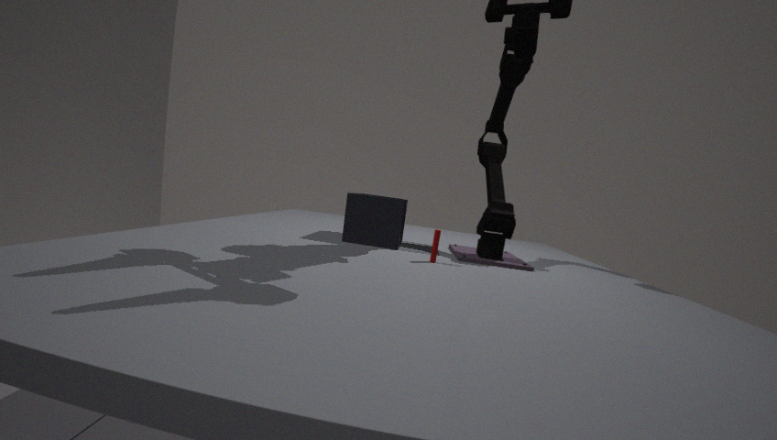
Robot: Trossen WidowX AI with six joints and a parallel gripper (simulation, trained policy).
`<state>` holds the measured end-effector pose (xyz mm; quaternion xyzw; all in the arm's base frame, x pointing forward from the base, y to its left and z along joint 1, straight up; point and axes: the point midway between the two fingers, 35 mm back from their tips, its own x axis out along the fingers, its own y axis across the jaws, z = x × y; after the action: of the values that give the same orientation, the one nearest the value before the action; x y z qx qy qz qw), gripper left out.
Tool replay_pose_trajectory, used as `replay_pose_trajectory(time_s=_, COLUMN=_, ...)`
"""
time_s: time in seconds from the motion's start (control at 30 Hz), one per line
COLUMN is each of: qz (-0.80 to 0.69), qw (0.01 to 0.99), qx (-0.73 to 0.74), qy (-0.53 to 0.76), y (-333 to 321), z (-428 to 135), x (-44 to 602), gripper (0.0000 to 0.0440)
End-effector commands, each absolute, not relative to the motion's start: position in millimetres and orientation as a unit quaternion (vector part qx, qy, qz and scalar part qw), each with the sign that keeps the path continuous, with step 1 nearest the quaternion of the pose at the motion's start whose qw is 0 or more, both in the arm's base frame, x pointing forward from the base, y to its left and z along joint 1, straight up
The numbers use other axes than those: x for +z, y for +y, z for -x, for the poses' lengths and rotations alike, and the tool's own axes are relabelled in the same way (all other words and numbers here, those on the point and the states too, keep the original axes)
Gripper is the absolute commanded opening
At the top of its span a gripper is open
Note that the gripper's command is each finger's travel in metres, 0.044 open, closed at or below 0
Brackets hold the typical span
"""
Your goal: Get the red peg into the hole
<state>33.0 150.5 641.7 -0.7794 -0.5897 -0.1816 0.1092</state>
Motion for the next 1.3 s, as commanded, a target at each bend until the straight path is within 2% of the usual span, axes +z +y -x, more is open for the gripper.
replay_pose_trajectory(time_s=0.0, qz=0.779, qw=0.096, qx=-0.181, qy=-0.592, y=154.4, z=-32.0, x=637.2, gripper=0.0425)
replay_pose_trajectory(time_s=0.03, qz=0.779, qw=0.081, qx=-0.182, qy=-0.594, y=158.9, z=-30.9, x=632.2, gripper=0.0440)
replay_pose_trajectory(time_s=0.7, qz=0.778, qw=-0.247, qx=-0.113, qy=-0.566, y=244.7, z=-70.4, x=499.6, gripper=0.0440)
replay_pose_trajectory(time_s=1.27, qz=0.700, qw=-0.473, qx=0.040, qy=-0.534, y=253.4, z=-142.0, x=366.7, gripper=0.0440)
